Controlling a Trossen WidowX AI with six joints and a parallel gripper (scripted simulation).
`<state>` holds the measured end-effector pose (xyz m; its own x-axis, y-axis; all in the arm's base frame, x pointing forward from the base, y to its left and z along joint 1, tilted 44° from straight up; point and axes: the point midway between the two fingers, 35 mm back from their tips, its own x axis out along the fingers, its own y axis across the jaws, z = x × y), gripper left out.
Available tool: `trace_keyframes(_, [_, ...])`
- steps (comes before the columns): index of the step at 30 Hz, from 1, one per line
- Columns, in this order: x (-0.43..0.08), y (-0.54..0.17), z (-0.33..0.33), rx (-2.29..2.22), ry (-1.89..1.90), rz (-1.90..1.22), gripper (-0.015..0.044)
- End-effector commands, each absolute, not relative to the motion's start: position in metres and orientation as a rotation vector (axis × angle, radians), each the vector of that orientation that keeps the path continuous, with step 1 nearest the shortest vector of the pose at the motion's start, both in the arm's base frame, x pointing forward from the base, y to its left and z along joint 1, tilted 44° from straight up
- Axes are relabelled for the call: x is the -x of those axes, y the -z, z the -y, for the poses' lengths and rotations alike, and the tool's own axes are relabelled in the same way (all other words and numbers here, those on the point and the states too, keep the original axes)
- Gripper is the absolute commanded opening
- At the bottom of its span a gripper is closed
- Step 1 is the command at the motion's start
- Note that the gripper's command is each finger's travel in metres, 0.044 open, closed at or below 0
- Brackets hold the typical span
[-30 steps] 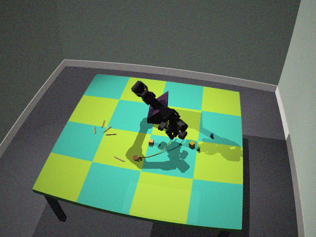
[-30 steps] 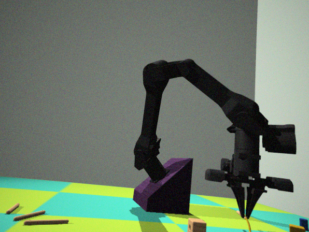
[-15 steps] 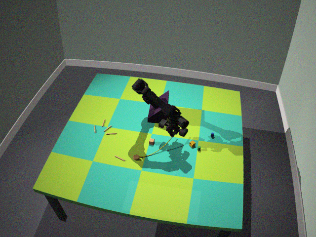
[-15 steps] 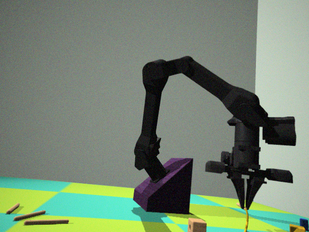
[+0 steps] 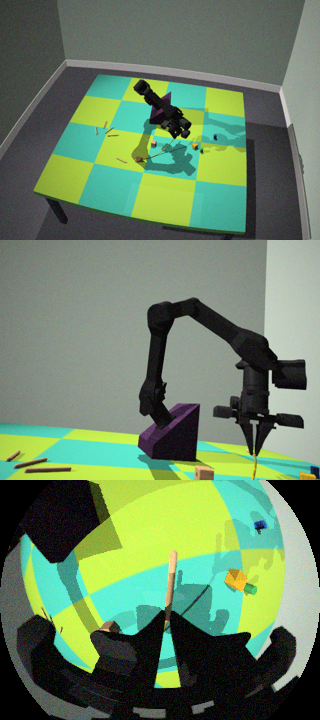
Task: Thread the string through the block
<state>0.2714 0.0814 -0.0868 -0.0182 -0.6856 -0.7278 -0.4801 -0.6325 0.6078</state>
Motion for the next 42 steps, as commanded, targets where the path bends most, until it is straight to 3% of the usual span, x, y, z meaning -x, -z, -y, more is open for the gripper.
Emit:
trace_keyframes(1, [-0.274,0.086,-0.081,-2.135,1.681,1.385,0.0])
trace_keyframes(23, [-0.289,0.08,-0.075,-2.456,1.221,2.352,0.0])
trace_keyframes(42, [-0.302,0.074,-0.07,-2.46,0.422,3.209,0.0])
